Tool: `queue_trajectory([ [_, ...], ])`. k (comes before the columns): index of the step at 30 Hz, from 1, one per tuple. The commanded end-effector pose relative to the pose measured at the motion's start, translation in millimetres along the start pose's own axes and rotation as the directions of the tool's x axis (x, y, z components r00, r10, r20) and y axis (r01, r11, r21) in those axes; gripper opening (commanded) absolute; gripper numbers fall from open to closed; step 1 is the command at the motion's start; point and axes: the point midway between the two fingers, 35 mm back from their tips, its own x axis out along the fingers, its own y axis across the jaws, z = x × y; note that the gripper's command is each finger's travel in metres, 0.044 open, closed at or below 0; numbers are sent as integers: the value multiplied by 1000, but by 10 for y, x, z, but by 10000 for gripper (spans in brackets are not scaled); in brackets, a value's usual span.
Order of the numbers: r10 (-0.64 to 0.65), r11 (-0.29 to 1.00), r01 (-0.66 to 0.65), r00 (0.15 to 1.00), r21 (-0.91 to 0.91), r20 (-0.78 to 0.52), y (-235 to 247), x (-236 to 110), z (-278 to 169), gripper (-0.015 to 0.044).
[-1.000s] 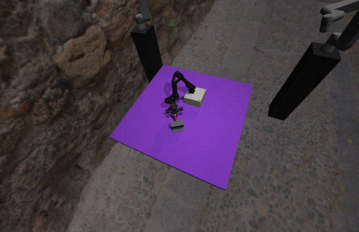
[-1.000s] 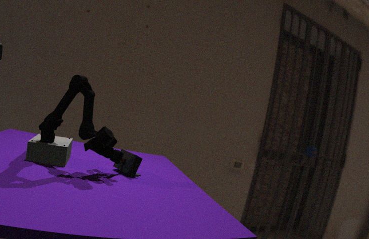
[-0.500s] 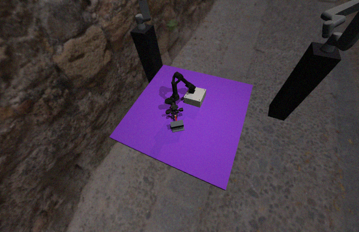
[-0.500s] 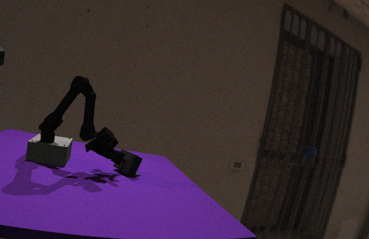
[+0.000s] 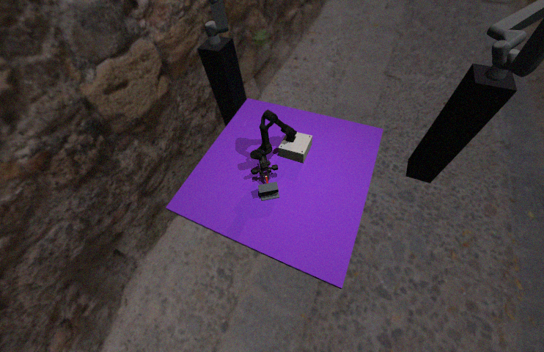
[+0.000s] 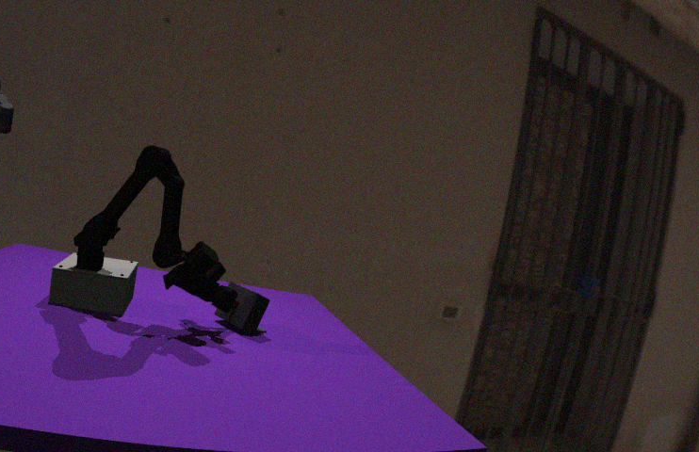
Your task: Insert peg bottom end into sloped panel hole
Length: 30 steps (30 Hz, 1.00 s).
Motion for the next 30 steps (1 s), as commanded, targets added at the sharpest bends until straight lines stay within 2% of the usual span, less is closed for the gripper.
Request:
queue_trajectory([
  [1,-3,1000,3,1000,0,-1,-10,37,-4,0],
  [29,2,1000,-2,1000,2,-2,-1,90,0,0],
  [30,2,1000,-2,1000,2,-2,-1,90,0,26],
])
